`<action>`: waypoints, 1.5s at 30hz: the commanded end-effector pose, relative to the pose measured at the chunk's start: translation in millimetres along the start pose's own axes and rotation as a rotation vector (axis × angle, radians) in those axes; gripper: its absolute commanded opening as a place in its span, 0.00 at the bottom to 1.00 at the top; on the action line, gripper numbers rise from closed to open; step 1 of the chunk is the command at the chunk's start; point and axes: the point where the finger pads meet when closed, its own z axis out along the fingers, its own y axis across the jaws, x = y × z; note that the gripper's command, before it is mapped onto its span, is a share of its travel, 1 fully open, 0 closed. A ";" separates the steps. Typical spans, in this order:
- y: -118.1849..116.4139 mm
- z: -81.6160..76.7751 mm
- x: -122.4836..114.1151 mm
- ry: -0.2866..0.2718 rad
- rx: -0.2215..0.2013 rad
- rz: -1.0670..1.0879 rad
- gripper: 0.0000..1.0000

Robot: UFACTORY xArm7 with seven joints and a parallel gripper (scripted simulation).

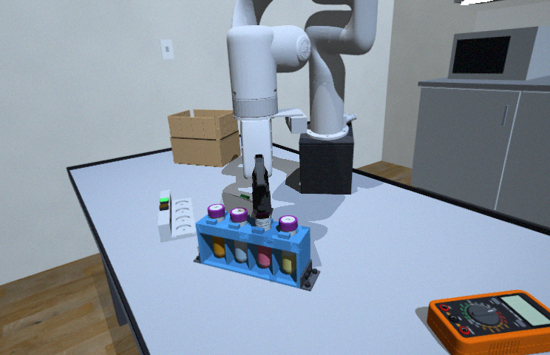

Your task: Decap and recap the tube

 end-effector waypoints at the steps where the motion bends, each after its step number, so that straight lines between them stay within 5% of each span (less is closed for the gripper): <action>1: 1.7 8.2 -1.1 -0.003 -0.003 0.000 0.00; 45: 1.9 18.3 -1.0 -0.003 -0.003 0.000 0.00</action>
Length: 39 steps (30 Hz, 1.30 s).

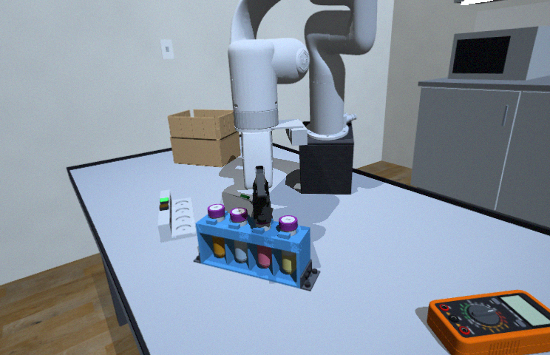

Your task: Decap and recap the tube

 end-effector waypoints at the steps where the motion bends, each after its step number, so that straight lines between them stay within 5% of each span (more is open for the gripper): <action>1: 1.0 -0.8 -0.7 -0.002 -0.002 0.000 0.46; 39: 1.0 6.5 -0.7 -0.002 -0.002 0.098 0.46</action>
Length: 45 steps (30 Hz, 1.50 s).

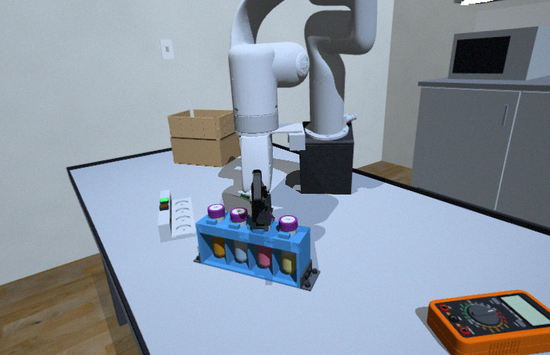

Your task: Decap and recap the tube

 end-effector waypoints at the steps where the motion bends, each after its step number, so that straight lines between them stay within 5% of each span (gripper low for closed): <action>1: 1.2 0.1 -0.6 -0.002 -0.003 0.000 0.46; 2: 1.2 0.1 -0.6 -0.002 -0.003 0.000 0.46; 3: 1.2 0.2 -0.6 -0.002 -0.003 0.000 0.00; 17: 1.2 0.2 -0.6 -0.002 -0.003 0.000 0.00; 45: 1.2 1.4 -0.6 0.000 -0.003 0.786 0.00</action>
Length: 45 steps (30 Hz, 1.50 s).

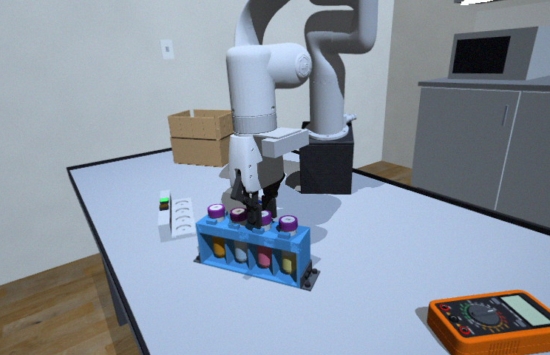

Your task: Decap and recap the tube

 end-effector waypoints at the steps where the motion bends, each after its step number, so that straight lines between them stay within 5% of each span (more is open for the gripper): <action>1: 0.7 -0.3 0.4 -0.021 -0.002 0.112 0.00; 5: 0.7 -0.3 0.5 -0.021 -0.002 0.112 0.00; 6: 0.7 -0.3 0.5 -0.021 -0.002 0.112 0.46; 18: 0.7 -0.3 0.4 -0.021 -0.002 0.112 0.46; 39: 0.7 -1.3 0.5 -0.021 0.006 -0.648 0.46; 45: 0.7 -1.3 0.4 -0.021 0.006 -0.673 0.46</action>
